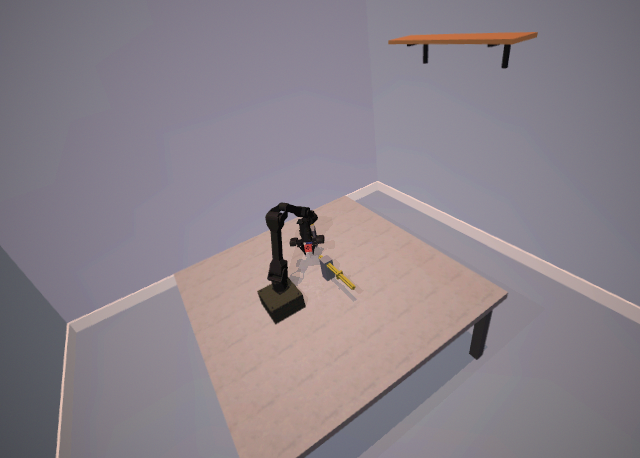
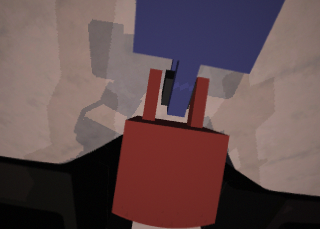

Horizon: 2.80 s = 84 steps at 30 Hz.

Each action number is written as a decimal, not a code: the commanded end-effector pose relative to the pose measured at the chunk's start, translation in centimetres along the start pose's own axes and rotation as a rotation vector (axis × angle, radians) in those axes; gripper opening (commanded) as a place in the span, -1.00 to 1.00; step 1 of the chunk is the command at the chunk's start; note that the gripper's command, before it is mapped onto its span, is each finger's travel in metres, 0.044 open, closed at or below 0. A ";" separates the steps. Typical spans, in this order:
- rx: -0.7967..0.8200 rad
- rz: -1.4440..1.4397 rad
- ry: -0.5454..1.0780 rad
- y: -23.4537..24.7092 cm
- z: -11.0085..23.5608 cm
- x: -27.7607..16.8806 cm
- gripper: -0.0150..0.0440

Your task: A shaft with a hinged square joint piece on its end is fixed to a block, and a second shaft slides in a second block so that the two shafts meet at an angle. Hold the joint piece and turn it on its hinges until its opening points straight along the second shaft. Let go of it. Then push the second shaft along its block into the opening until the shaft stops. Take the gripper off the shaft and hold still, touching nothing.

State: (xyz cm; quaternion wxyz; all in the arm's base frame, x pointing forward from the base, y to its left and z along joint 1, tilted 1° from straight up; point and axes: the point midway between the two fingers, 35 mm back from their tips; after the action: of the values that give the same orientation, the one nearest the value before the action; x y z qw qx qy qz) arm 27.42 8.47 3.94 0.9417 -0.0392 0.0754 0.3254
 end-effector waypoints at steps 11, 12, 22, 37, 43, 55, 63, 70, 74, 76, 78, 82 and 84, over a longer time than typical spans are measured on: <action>-0.002 0.002 0.002 0.0 -0.1 0.0 0.12; -0.002 0.002 0.002 0.0 -0.1 0.0 0.12; -0.002 0.002 0.002 0.0 -0.1 0.0 0.12; -0.002 0.002 0.002 0.0 -0.1 0.0 0.12; -0.002 0.002 0.002 0.0 -0.1 0.0 0.12; 0.000 0.000 0.000 0.0 0.0 0.0 0.01; 0.000 0.000 0.000 0.0 0.0 0.0 -0.26; 0.000 0.000 0.000 0.0 0.0 0.0 -0.49; -0.001 0.032 -0.031 -0.1 -0.1 0.0 -0.49; -0.004 0.065 -0.062 -0.3 -0.3 0.0 -0.49; -0.006 0.095 -0.088 -0.5 -0.4 0.0 -0.49; -0.007 0.148 -0.136 -0.7 -0.6 0.0 -0.49; -0.006 0.175 -0.159 -0.8 -0.7 0.0 -0.49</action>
State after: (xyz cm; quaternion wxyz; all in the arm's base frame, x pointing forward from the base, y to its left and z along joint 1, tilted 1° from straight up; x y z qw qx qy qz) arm 27.77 7.85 3.44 0.9194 -0.0190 0.0196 0.3924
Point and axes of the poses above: the point midway between the two fingers, 35 mm back from their tips, its own z axis back along the fingers, its own y axis across the jaws, x = y × z, and after that the axes turned 6 degrees about -z, right-handed
